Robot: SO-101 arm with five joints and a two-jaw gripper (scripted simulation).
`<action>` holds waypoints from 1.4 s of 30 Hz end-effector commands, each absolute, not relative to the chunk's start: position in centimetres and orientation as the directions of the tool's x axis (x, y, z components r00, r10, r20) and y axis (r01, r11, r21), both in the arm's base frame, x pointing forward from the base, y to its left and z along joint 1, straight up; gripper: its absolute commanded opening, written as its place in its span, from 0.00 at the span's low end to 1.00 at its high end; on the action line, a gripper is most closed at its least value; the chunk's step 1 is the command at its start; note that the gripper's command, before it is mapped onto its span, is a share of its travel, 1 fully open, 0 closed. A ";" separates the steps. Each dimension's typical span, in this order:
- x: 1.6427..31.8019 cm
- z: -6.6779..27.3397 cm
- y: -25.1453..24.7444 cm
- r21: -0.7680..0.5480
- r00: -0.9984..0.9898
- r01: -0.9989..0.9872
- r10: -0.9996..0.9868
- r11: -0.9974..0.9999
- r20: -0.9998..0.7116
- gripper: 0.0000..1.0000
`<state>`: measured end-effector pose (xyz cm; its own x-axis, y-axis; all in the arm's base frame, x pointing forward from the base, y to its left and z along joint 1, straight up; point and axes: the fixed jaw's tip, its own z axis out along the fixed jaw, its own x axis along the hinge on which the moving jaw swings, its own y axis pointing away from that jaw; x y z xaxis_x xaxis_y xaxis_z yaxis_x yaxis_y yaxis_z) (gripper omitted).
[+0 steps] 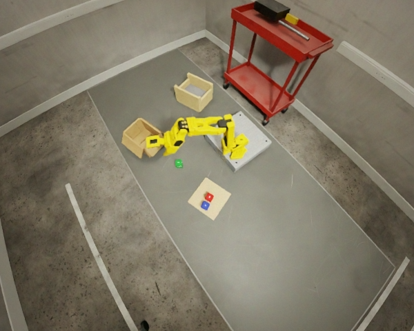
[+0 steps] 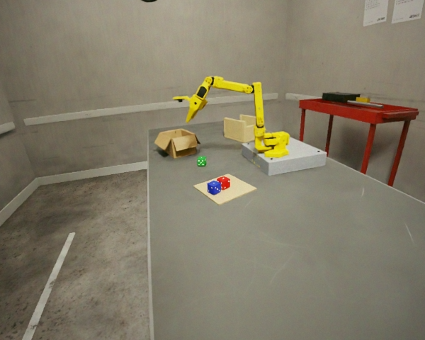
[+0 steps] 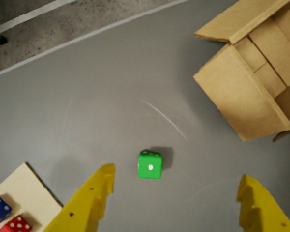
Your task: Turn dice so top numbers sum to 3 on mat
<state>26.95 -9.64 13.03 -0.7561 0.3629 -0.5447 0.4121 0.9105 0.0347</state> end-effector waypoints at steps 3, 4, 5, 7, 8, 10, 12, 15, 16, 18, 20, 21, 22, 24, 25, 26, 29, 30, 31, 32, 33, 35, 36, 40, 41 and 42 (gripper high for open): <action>26.7 13.1 -9.2 0.039 -0.777 0.413 0.375 0.910 -0.506 0.35; 26.6 13.1 -9.2 0.039 -0.779 0.414 0.376 0.910 -0.502 0.35; 26.6 13.1 -9.2 0.039 -0.781 0.414 0.376 0.910 -0.499 0.35; 26.5 13.1 -9.2 0.038 -0.783 0.414 0.377 0.909 -0.495 0.35; 26.5 13.1 -9.1 0.038 -0.784 0.414 0.378 0.909 -0.493 0.35; 26.5 13.2 -9.1 0.038 -0.785 0.414 0.378 0.909 -0.491 0.35; 26.4 13.2 -9.1 0.038 -0.785 0.414 0.378 0.909 -0.490 0.35; 26.4 13.2 -9.1 0.038 -0.785 0.414 0.378 0.909 -0.490 0.35; 26.4 13.2 -9.1 0.038 -0.785 0.414 0.378 0.909 -0.490 0.35; 26.4 13.1 -9.1 0.038 -0.786 0.414 0.379 0.909 -0.489 0.35; 26.5 12.9 -9.1 0.038 -0.789 0.415 0.380 0.909 -0.482 0.35; 26.5 12.7 -9.1 0.037 -0.793 0.415 0.381 0.909 -0.475 0.35; 26.5 12.4 -9.1 0.036 -0.798 0.415 0.383 0.909 -0.465 0.35; 26.5 11.6 -9.1 0.034 -0.812 0.416 0.388 0.909 -0.437 0.35; 26.5 11.1 -9.1 0.033 -0.820 0.417 0.391 0.908 -0.418 0.35; 26.4 10.5 -9.1 0.031 -0.829 0.418 0.395 0.908 -0.397 0.35; 26.2 8.5 -9.0 0.025 -0.857 0.420 0.405 0.907 -0.319 0.35; 26.1 7.7 -9.0 0.023 -0.865 0.421 0.409 0.907 -0.290 0.35; 26.0 7.0 -9.0 0.020 -0.873 0.421 0.412 0.907 -0.260 0.35; 26.0 7.0 -9.0 0.020 -0.873 0.421 0.412 0.907 -0.260 0.35; 26.0 7.0 -9.0 0.020 -0.873 0.421 0.412 0.907 -0.260 0.35; 25.7 5.5 -8.8 0.016 -0.887 0.422 0.417 0.906 -0.200 0.35; 25.5 4.7 -8.8 0.013 -0.892 0.423 0.418 0.906 -0.172 0.35; 24.7 2.4 -8.5 0.006 -0.903 0.424 0.423 0.906 -0.075 0.35; 24.6 2.0 -8.4 0.004 -0.904 0.424 0.423 0.906 -0.057 0.35; 24.4 1.7 -8.4 0.003 -0.905 0.424 0.423 0.906 -0.043 0.35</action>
<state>24.90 -8.80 3.21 -0.9004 0.4206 -0.1114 0.4226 0.9063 0.0065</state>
